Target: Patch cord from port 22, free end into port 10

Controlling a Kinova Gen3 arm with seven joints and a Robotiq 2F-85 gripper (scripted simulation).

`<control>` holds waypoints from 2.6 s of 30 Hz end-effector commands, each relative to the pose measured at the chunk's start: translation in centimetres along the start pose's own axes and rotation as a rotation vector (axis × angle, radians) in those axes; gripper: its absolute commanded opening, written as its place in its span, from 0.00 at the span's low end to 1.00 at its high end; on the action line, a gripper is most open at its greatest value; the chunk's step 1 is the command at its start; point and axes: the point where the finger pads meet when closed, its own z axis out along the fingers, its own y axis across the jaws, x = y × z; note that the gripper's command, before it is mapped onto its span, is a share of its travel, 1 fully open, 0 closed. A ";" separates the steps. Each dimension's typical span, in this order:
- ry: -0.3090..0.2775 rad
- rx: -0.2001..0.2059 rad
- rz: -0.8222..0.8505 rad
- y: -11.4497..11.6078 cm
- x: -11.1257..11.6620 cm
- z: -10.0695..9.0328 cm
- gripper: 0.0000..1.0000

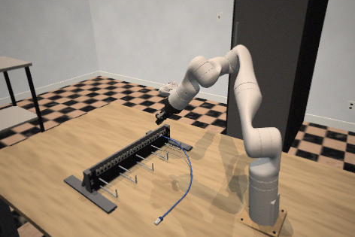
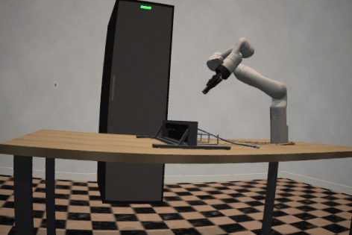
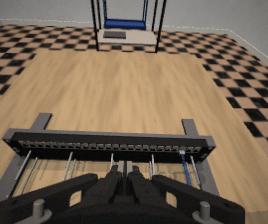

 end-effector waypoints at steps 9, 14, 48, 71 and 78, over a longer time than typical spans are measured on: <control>-0.002 -0.001 -0.005 1.3 -0.2 0.0 0.00; -0.002 -0.001 -0.004 1.5 -0.2 0.0 0.00; -0.002 -0.001 -0.005 1.6 -0.2 0.0 0.00; -0.003 -0.001 -0.005 1.6 -0.2 0.4 0.00; -0.003 -0.002 -0.005 1.7 -0.2 0.6 0.00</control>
